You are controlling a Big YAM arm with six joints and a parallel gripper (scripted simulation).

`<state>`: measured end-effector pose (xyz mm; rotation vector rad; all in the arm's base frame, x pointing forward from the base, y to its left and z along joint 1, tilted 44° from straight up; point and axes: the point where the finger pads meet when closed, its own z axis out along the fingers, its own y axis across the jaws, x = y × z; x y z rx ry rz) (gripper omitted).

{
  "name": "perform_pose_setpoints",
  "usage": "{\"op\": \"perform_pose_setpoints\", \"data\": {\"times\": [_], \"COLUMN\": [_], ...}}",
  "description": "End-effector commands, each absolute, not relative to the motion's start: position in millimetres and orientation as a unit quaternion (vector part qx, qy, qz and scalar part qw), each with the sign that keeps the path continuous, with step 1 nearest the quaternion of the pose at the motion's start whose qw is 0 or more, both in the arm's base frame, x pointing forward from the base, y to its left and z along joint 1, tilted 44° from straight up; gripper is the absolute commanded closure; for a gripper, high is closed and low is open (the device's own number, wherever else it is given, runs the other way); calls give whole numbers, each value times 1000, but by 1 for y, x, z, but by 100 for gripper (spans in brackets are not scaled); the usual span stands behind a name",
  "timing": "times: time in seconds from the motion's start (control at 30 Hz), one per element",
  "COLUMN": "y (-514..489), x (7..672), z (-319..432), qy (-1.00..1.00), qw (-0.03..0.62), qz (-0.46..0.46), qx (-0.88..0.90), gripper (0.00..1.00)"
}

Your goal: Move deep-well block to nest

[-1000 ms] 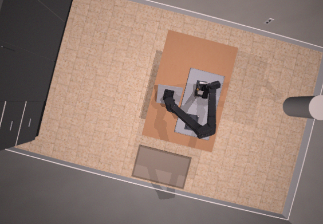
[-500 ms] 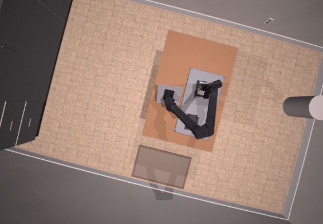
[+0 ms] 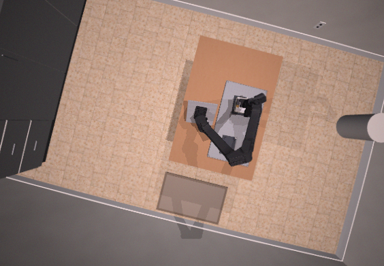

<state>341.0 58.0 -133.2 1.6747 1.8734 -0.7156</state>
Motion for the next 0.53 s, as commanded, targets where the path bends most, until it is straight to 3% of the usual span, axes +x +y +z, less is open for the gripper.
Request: {"op": "perform_pose_setpoints", "data": {"times": [0.0, 0.5], "y": [79, 102], "x": [354, 359], "z": [-120, -99], "qy": [697, 712], "qw": [272, 267], "qz": [-242, -241], "qx": [618, 603], "gripper": [0, 0]}}
